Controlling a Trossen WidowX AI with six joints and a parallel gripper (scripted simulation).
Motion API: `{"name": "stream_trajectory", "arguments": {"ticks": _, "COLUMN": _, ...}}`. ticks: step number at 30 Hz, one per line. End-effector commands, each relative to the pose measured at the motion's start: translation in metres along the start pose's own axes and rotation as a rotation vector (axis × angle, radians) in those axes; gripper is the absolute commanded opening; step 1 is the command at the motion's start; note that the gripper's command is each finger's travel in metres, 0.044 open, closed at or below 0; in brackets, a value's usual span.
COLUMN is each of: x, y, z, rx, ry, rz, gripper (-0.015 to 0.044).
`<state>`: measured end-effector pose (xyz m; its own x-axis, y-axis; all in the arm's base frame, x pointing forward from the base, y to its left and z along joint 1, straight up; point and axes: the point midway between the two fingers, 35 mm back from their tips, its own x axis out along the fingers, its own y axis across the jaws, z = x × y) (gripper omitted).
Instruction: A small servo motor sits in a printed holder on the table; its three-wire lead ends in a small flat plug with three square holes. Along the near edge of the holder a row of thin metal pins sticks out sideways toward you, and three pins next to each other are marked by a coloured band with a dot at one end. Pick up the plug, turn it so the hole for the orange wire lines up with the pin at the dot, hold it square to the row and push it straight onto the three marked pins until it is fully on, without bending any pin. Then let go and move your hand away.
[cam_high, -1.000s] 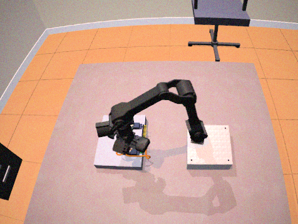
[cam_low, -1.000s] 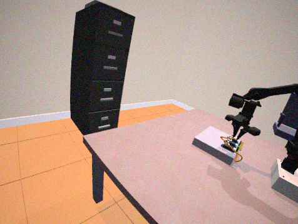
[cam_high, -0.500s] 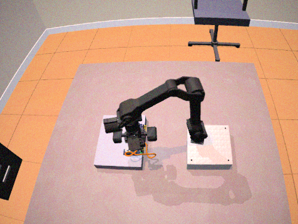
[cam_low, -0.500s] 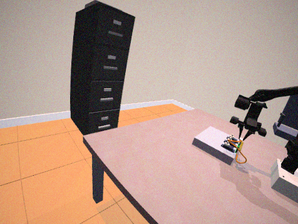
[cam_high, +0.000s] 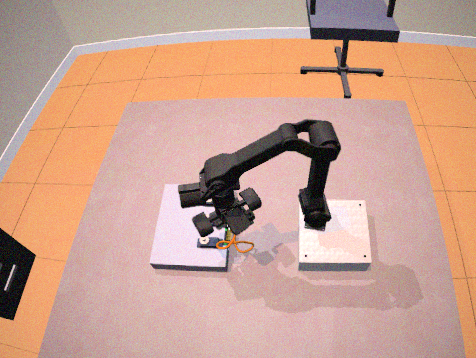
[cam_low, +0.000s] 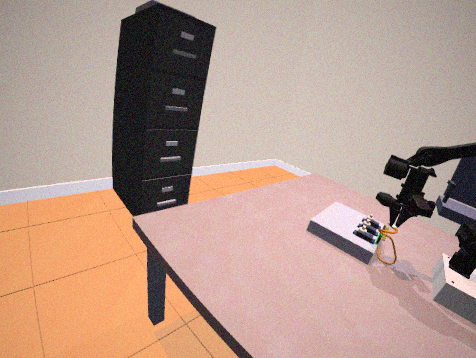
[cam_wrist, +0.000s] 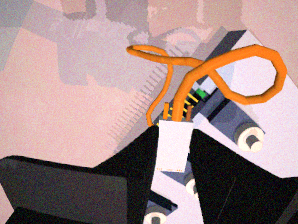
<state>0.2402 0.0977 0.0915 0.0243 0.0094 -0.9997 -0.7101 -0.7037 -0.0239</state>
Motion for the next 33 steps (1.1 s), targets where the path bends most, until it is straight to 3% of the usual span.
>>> {"name": "stream_trajectory", "arguments": {"ticks": 1, "x": 0.002, "y": 0.009, "z": 0.001, "rx": -0.12, "ry": -0.001, "rz": 0.0, "gripper": 0.0}}
{"name": "stream_trajectory", "arguments": {"ticks": 26, "x": 0.015, "y": 0.061, "z": 0.014, "rx": -0.949, "ry": -0.004, "rz": 0.004, "gripper": 0.0}}
{"name": "stream_trajectory", "arguments": {"ticks": 33, "x": 0.036, "y": 0.062, "z": 0.014, "rx": -0.973, "ry": -0.005, "rz": 0.004, "gripper": 0.0}}
